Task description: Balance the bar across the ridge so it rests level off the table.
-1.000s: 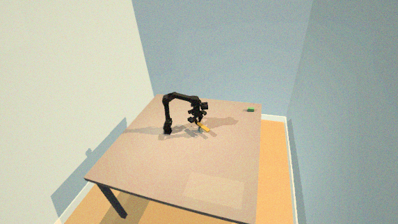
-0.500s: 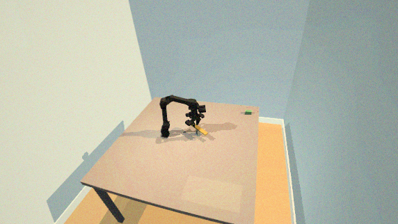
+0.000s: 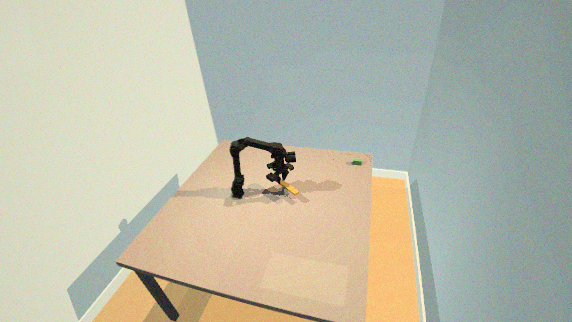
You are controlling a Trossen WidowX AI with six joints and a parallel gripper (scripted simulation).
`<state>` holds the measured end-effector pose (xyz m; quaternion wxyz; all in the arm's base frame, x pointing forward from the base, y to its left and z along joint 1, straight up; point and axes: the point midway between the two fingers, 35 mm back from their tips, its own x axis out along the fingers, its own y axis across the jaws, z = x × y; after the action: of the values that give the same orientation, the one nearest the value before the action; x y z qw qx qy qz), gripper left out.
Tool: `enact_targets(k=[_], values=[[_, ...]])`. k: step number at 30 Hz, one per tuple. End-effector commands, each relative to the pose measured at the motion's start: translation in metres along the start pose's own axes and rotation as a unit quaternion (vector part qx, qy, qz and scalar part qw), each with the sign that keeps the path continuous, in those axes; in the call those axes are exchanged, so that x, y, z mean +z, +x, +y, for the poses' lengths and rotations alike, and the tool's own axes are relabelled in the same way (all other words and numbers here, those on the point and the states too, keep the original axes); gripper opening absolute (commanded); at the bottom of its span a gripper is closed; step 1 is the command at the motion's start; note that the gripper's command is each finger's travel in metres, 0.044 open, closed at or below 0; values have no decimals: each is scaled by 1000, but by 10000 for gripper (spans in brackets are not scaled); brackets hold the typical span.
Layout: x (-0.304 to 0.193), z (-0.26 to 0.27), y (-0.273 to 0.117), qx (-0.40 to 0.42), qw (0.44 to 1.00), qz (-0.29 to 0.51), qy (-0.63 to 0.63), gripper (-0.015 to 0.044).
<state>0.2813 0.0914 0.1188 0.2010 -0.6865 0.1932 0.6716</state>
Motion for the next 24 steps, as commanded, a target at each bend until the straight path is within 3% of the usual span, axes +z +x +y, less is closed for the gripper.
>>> enact_targets(k=[1,24], values=[[0,0,1,-1,1000,-1,-3,0],[0,0,3,-1,1000,-1,-3,0]])
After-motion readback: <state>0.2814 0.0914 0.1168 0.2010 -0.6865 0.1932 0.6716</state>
